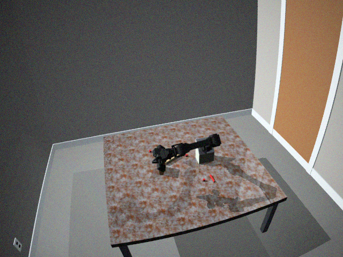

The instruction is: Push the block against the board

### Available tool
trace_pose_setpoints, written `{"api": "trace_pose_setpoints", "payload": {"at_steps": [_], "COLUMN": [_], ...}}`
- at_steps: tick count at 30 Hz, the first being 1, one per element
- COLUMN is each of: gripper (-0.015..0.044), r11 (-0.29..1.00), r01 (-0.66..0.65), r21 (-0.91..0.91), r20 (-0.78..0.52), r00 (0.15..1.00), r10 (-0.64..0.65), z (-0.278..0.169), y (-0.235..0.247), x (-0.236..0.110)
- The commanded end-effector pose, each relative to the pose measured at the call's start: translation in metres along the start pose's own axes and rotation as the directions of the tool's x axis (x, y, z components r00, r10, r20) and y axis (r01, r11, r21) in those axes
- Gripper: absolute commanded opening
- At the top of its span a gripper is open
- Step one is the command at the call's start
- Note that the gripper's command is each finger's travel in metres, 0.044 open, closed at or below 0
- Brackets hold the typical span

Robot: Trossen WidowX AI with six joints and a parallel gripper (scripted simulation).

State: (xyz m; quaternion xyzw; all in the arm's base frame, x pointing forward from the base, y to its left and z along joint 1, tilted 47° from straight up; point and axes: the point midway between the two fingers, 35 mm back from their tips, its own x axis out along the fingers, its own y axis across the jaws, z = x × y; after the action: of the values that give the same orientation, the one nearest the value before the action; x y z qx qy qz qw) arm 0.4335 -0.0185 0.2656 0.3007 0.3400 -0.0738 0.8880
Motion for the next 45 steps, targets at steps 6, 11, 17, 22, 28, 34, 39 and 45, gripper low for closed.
{"api": "trace_pose_setpoints", "payload": {"at_steps": [6, 11, 17, 22, 28, 34, 39, 45], "gripper": [0.0, 0.0, 0.0, 0.0, 0.0, 0.0, 0.0, 0.0], "r11": [0.998, 0.998, 0.998, 0.991, 0.963, 0.934, 0.934, 0.933], "r01": [0.065, 0.056, 0.03, 0.009, -0.008, -0.014, -0.015, -0.016], "r21": [-0.018, -0.014, 0.046, 0.135, 0.271, 0.357, 0.358, 0.358], "r20": [-0.259, -0.406, -0.561, -0.662, -0.734, -0.749, -0.749, -0.749], "r00": [0.963, 0.912, 0.828, 0.745, 0.645, 0.592, 0.592, 0.592], "r10": [-0.068, -0.057, 0.001, 0.083, 0.212, 0.296, 0.296, 0.297], "z": [-0.027, -0.049, -0.074, -0.093, -0.113, -0.123, -0.151, -0.16], "y": [-0.059, -0.088, -0.117, -0.139, -0.162, -0.174, -0.163, -0.159], "x": [0.051, 0.073, 0.093, 0.106, 0.117, 0.122, 0.146, 0.152]}}
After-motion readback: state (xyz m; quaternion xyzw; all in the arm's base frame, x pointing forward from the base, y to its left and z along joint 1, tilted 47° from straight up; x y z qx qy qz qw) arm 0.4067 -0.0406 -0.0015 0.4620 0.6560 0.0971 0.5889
